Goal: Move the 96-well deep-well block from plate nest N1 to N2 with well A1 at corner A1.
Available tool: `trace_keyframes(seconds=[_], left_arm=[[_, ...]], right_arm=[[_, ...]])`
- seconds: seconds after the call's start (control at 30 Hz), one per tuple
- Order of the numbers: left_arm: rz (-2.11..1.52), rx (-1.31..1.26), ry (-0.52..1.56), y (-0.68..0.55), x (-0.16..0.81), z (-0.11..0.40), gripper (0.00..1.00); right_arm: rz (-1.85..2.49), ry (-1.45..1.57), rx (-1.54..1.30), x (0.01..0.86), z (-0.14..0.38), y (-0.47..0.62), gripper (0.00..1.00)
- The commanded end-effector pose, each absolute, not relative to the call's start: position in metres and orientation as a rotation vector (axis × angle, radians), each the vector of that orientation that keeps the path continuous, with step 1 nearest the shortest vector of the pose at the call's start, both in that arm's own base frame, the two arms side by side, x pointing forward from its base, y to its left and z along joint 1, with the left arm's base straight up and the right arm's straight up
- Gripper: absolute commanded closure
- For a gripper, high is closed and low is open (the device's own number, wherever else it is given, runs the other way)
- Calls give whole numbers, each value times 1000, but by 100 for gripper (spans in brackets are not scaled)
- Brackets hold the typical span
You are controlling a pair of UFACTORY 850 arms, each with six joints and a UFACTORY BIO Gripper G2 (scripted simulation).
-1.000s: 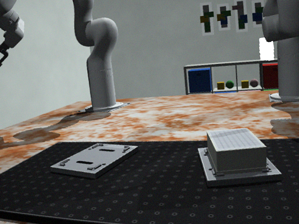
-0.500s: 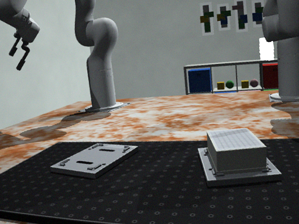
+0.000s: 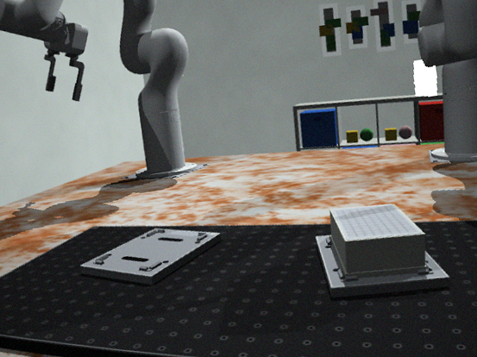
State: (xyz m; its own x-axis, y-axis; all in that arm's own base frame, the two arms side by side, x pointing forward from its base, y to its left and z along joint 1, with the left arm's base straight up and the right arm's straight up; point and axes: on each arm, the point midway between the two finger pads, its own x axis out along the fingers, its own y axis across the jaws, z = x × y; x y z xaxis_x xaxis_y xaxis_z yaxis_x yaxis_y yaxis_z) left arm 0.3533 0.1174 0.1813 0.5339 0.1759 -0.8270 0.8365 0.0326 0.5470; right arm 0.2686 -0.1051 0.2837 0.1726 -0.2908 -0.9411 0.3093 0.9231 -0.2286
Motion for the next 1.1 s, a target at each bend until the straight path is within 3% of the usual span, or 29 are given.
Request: trace_keyframes(seconds=[0.0, 1.07], left_arm=[[-638, 1481, 918, 117, 354, 182, 0], [-638, 1481, 918, 117, 354, 182, 0]], right_arm=[[-348, 1405, 68, 244, 288, -87, 0], [-200, 1562, 202, 193, 300, -50, 0]])
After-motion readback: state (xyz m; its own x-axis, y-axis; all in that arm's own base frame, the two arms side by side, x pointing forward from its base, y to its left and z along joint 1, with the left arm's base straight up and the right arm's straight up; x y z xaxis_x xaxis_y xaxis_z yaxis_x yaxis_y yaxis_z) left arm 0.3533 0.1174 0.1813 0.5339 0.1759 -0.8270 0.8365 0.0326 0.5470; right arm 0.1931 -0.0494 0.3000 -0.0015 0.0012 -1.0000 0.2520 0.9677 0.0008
